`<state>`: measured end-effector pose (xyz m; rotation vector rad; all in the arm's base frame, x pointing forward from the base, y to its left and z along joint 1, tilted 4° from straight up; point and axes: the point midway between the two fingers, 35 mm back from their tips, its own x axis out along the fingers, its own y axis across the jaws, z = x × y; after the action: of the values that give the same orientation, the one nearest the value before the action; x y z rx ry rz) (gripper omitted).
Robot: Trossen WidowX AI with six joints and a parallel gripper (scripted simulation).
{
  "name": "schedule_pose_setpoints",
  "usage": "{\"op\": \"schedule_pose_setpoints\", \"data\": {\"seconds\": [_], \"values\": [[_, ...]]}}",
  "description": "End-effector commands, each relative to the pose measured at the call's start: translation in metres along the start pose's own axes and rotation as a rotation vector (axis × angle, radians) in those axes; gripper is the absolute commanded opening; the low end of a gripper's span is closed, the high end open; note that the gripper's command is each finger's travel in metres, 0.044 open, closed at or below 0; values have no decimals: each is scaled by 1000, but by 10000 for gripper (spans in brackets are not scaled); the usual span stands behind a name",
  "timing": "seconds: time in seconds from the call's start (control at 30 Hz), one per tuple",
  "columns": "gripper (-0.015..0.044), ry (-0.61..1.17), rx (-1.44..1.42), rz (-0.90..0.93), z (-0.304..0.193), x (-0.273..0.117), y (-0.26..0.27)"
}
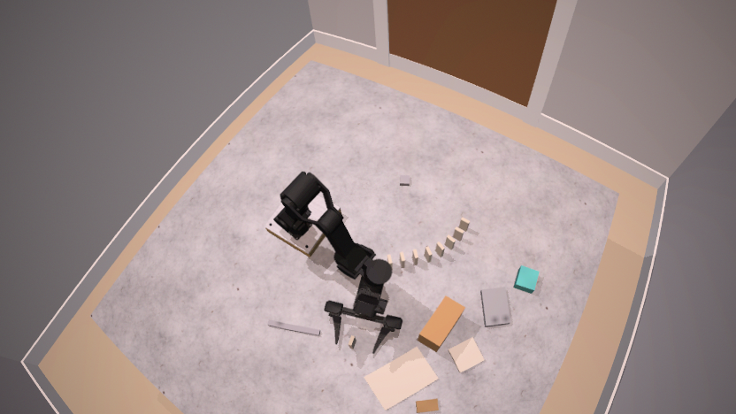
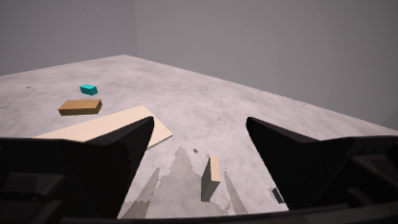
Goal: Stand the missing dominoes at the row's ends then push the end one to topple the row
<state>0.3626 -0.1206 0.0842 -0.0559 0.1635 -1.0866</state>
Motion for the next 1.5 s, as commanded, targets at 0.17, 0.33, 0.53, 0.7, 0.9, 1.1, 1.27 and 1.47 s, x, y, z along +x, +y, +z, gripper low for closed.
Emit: {"op": "schedule_pose_setpoints", "data": {"seconds": [0.17, 0.33, 0.53, 0.7, 0.9, 1.1, 1.27, 1.47], "values": [[440, 255, -452, 261, 24, 58, 47], [440, 416, -725, 449, 29, 68, 49], [440, 539, -891, 603, 34, 65, 40], [440, 659, -998, 729, 35, 54, 26], [440, 799, -1090, 904, 42, 34, 5], [440, 919, -1135, 1006, 44, 13, -14], [440, 987, -1151, 1078, 49, -1, -26], [440, 987, -1151, 1078, 49, 0, -26]]}}
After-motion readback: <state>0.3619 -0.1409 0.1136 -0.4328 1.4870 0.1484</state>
